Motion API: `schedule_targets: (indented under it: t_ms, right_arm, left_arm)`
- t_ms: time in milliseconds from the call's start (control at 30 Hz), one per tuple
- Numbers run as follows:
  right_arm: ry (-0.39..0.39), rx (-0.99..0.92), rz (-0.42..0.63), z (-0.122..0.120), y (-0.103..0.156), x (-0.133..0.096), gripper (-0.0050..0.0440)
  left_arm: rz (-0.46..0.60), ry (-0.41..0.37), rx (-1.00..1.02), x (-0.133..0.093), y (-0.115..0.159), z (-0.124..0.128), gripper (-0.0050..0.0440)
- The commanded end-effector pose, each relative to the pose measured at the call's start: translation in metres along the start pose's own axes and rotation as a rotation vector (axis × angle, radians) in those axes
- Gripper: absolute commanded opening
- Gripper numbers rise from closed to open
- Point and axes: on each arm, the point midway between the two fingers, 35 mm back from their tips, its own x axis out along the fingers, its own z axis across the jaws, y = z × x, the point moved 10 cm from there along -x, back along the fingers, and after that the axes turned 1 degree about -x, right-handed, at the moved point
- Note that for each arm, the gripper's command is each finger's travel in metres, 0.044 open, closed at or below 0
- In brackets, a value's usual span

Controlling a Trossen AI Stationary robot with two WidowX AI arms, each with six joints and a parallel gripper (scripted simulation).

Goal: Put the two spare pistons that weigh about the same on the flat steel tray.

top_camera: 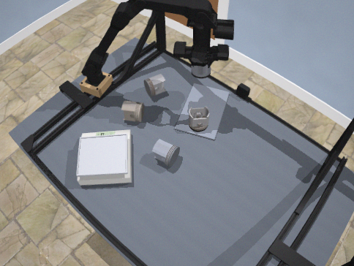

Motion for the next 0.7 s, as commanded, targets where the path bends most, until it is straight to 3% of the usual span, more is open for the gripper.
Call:
schedule_targets:
  t_ms: [0, 667]
  right_arm:
    - [-0.025, 0.101, 0.006, -0.0031, 0.0004, -0.0071, 0.0158]
    - [-0.056, 0.58, 0.02, -0.0063, 0.0006, -0.007, 0.0158]
  left_arm:
    - [0.001, 0.001, 0.0, 0.0001, 0.0001, -0.0001, 0.044]
    - [0.001, 0.001, 0.0, 0.0001, 0.0001, -0.0001, 0.044]
